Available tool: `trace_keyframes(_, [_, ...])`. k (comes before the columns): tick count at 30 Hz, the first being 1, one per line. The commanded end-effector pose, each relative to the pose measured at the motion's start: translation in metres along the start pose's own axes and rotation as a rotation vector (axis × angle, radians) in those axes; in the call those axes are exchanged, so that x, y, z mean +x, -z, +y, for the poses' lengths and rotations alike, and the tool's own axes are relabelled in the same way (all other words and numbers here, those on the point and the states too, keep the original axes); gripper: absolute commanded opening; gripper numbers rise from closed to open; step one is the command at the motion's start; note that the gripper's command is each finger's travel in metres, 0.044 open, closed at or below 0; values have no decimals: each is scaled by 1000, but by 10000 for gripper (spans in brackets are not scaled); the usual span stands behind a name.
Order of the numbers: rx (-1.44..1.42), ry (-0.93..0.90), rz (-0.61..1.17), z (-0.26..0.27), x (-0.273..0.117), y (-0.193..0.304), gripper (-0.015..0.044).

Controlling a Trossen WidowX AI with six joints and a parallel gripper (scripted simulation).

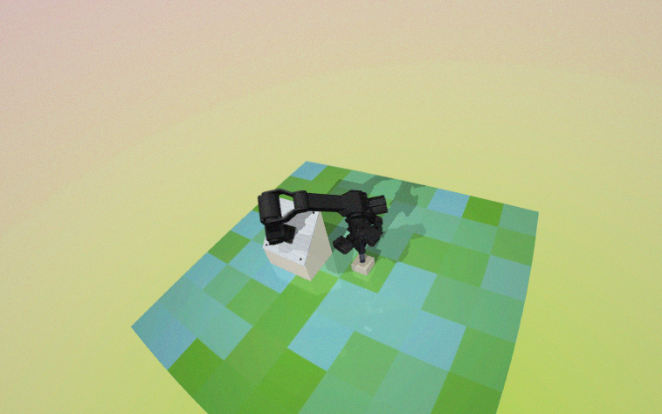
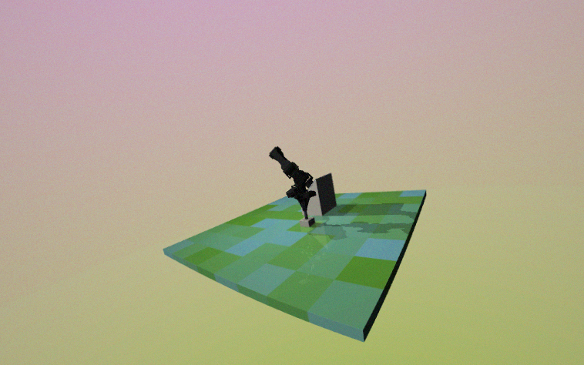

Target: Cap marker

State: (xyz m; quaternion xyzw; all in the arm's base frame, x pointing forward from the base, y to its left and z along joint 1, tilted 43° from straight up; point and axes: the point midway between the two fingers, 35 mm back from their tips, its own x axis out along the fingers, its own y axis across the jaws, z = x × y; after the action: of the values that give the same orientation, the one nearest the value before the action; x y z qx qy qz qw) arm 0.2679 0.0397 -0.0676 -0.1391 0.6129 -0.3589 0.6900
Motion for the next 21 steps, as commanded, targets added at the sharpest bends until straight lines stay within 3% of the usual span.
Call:
trace_keyframes(1, [-8, 5, 0, -1, 9, 1, 0])
trace_keyframes(21, [-8, 8, -1, -3, 32, 2, 0])
